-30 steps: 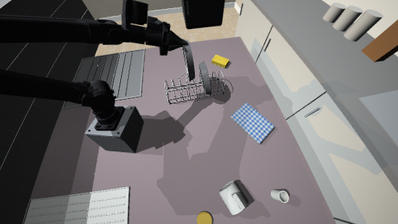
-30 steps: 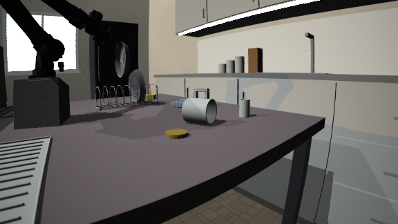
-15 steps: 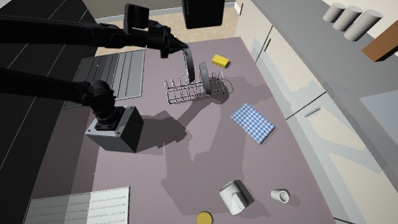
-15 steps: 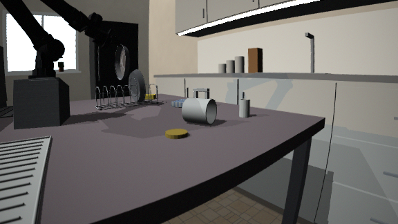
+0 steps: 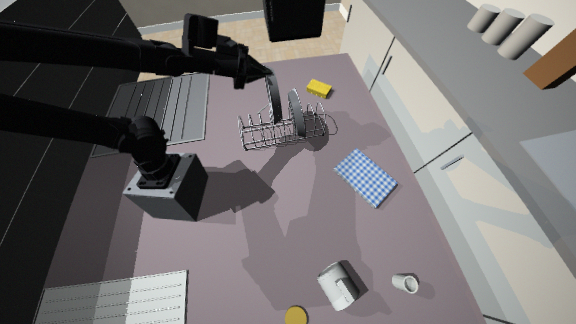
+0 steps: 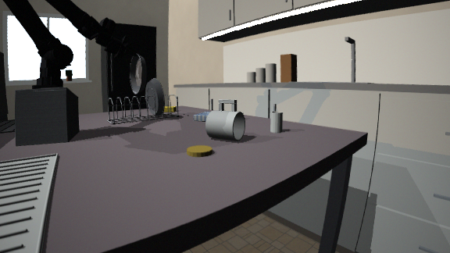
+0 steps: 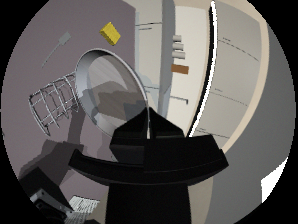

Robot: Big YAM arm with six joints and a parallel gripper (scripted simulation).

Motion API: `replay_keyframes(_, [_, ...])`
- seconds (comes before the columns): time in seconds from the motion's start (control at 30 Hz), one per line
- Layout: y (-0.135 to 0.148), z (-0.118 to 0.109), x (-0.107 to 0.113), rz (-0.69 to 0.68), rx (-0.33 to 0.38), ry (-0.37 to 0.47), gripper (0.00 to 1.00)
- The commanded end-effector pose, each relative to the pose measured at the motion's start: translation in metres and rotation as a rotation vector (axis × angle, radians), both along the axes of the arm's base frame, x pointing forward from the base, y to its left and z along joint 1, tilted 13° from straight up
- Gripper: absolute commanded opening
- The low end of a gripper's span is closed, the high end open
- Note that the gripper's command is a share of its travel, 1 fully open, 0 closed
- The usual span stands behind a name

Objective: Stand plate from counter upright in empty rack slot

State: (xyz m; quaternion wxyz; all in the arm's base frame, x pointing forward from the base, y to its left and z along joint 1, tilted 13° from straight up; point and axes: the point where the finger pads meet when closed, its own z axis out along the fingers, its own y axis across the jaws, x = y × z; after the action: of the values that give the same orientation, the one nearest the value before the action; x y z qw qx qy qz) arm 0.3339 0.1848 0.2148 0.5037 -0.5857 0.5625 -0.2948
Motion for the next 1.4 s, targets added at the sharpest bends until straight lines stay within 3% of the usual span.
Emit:
replay_keyframes(0.0, [0.012, 0.033, 0.011, 0.002, 0.051, -0.055, 0.0])
replay_keyframes(0.47, [0.012, 0.03, 0.01, 0.003, 0.047, -0.051, 0.0])
replay_keyframes(0.67, [0.007, 0.0, 0.002, 0.004, 0.019, -0.013, 0.0])
replay_keyframes(1.0, [0.01, -0.011, 0.002, 0.005, 0.02, -0.014, 0.0])
replay_keyframes(1.03, [0.014, 0.006, 0.01, -0.001, 0.038, -0.041, 0.0])
replay_keyframes(1.1, [0.011, -0.016, 0.002, 0.005, 0.019, -0.014, 0.0])
replay_keyframes(1.3, [0.015, -0.013, 0.007, 0.001, 0.031, -0.028, 0.0])
replay_keyframes(1.37, [0.014, -0.022, 0.004, 0.004, 0.023, -0.017, 0.0])
